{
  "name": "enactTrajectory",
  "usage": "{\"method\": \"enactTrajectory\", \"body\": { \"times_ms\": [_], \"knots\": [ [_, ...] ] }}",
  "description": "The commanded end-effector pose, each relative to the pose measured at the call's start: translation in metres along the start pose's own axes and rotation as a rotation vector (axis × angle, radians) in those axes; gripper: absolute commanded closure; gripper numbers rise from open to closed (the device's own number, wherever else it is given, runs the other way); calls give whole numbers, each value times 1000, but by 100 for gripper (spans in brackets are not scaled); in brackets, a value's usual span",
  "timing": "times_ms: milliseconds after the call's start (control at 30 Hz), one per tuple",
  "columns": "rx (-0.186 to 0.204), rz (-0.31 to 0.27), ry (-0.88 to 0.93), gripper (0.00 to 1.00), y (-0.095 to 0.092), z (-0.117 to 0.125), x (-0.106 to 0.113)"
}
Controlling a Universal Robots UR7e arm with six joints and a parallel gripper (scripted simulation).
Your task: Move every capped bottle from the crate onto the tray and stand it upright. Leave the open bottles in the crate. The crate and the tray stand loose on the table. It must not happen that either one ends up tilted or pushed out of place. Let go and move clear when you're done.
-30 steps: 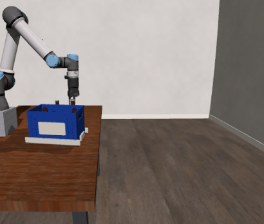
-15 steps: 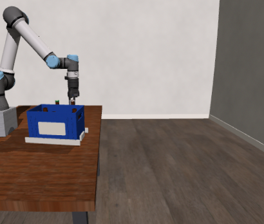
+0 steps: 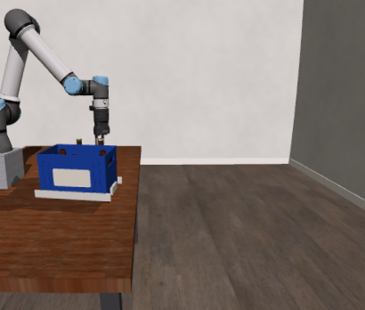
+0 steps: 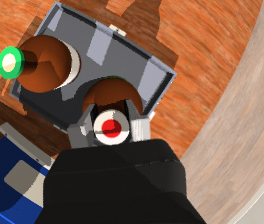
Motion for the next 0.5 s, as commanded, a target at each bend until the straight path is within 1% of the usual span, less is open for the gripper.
{"method": "enactTrajectory", "body": {
  "times_ms": [0,67,100,467],
  "knots": [
    [1,-1,0,100,0,0,0],
    [1,-1,0,100,0,0,0],
    [1,-1,0,0,0,0,0],
    [1,-1,0,0,0,0,0]
  ]
}}
Point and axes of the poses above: the point where the finger pads meet when closed, its own y axis out along the fingers, its own z axis across the jaws, x = y × z, the point moved 7 cm from there along -y, back along the fingers, and after that the axes turned 12 degrees about -y, right-handed, at the moved point
